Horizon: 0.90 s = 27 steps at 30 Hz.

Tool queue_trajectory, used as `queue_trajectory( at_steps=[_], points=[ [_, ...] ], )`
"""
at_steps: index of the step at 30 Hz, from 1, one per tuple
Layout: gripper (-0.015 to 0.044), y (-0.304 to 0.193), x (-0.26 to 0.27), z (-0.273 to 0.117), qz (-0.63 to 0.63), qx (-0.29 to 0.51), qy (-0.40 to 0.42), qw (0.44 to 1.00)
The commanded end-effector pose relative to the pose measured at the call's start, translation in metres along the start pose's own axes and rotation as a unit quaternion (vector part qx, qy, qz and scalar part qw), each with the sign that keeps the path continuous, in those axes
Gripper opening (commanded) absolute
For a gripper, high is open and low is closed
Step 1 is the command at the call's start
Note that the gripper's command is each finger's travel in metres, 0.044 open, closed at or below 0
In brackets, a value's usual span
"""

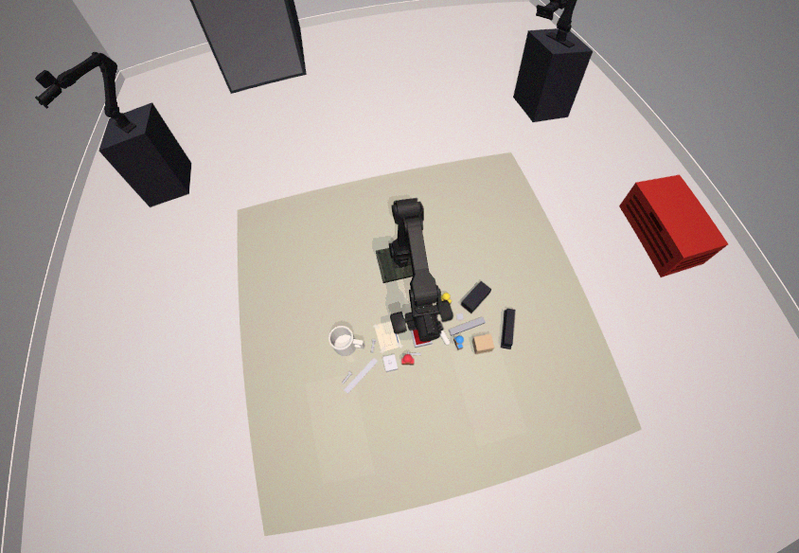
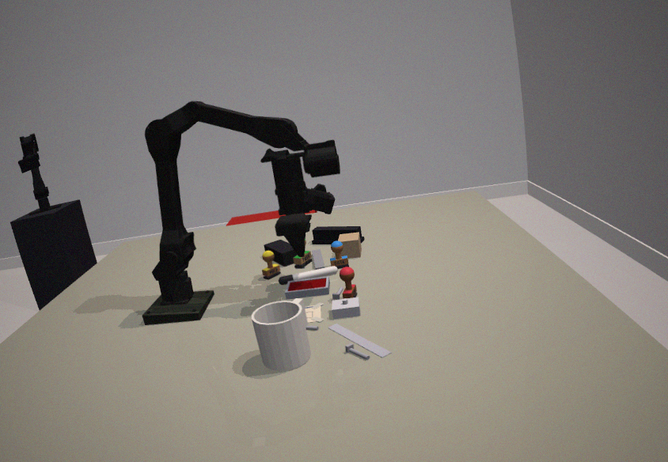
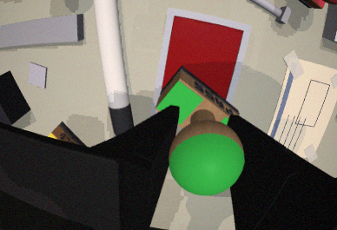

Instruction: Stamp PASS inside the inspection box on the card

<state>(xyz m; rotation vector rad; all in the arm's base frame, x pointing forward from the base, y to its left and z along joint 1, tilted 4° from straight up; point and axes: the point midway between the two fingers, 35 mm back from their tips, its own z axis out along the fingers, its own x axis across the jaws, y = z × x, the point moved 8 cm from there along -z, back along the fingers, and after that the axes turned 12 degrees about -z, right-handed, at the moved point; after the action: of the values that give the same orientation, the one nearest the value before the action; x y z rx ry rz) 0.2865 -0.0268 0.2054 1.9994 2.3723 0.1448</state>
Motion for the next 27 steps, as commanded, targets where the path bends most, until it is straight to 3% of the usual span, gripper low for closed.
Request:
queue_trajectory(
  at_steps=[1, 27],
  points=[
    [0.0000, 0.000, 0.000, 0.003, 0.002, 0.000, -0.001, 1.000],
    [0.0000, 0.001, -0.001, 0.021, 0.002, 0.000, -0.001, 1.000]
  ],
)
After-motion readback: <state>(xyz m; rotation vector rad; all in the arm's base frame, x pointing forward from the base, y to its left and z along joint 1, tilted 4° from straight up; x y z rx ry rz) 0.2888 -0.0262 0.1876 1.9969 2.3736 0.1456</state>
